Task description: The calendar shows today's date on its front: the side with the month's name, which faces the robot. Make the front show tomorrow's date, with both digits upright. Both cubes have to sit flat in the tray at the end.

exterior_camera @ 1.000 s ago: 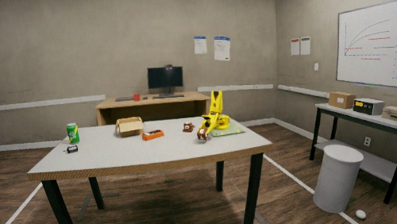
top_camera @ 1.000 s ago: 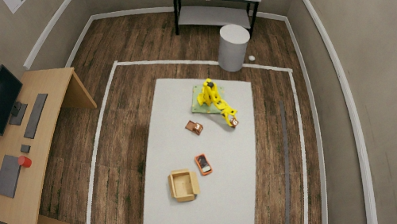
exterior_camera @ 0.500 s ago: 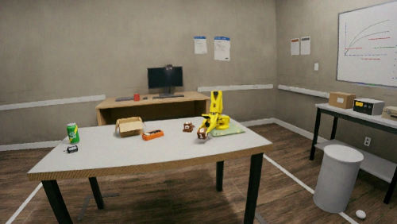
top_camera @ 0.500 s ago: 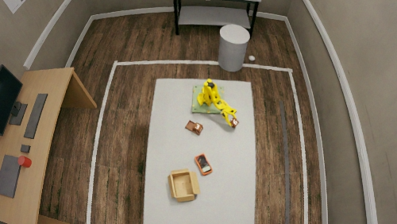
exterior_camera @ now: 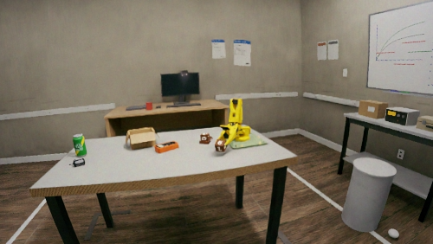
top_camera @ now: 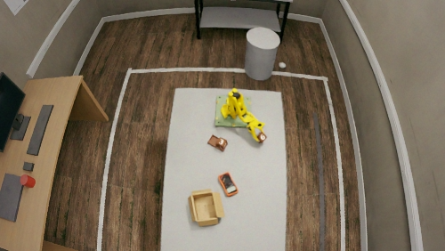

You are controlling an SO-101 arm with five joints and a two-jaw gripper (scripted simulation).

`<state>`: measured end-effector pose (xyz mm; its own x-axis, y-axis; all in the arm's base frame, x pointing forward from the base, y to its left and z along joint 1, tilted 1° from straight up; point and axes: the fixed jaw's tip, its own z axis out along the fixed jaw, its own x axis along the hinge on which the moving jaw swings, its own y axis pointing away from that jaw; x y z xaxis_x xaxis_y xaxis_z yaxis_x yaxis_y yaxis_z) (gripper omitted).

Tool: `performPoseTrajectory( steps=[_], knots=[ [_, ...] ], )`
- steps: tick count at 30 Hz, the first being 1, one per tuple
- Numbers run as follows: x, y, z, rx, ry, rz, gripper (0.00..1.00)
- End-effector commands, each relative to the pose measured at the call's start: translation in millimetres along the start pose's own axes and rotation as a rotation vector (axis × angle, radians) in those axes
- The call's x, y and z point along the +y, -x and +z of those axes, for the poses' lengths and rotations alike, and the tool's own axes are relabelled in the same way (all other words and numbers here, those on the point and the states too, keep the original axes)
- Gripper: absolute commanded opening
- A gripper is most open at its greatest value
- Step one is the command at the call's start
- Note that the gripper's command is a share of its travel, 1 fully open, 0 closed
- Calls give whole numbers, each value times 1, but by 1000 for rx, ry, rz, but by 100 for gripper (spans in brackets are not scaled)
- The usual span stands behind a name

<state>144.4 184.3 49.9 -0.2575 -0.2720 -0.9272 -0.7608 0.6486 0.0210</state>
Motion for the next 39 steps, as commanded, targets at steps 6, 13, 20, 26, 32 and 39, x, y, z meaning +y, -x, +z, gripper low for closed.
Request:
performPoseTrajectory(
  steps=[6,13,20,26,32,39],
  knots=[
    [-2,-1,-1,-3,-8,-7,0],
    [-2,-1,-1,-3,-8,-7,0],
    [-2,-4,0,-3,-8,-7,0],
    [-2,-7,1,-3,-8,-7,0],
    [-2,-7,1,-3,-8,-7,0],
    [-2,-11,2,-3,-8,-7,0]
  ],
)
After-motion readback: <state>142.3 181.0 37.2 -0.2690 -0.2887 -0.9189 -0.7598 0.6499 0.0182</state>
